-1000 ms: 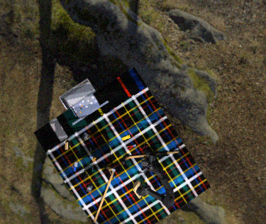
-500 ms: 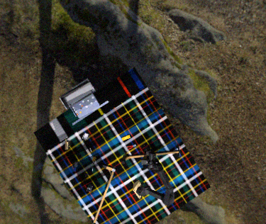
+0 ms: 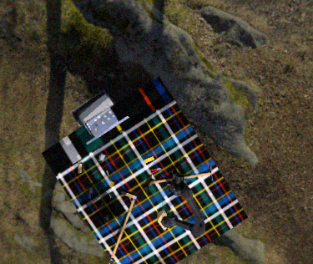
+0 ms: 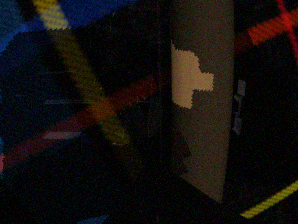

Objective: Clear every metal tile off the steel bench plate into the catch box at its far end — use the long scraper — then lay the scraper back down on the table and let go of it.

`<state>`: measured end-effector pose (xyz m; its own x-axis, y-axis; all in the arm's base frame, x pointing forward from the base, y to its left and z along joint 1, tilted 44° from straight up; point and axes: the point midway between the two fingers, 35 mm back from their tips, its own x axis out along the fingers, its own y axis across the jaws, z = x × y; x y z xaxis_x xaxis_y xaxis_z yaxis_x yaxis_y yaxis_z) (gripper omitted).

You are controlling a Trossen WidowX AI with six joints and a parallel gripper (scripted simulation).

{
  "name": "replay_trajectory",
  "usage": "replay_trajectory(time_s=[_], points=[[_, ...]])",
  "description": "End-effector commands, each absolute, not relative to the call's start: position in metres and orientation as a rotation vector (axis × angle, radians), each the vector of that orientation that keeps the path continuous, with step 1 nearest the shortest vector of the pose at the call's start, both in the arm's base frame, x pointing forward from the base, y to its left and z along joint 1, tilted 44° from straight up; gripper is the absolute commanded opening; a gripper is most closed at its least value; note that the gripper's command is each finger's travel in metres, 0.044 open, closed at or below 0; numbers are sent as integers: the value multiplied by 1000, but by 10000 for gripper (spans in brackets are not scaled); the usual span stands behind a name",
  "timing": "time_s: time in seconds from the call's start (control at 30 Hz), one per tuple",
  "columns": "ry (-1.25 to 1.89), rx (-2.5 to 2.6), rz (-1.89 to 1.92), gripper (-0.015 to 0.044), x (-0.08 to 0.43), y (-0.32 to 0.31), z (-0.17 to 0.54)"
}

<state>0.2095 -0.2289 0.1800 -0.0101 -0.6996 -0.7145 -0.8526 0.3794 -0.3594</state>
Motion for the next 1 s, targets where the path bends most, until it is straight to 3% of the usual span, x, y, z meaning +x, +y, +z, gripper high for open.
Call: replay_trajectory(time_s=[0.0,0.97], points=[[1751,-1366,200,0,215,-233,184],[1749,-1366,198,0,240,-244,193]])
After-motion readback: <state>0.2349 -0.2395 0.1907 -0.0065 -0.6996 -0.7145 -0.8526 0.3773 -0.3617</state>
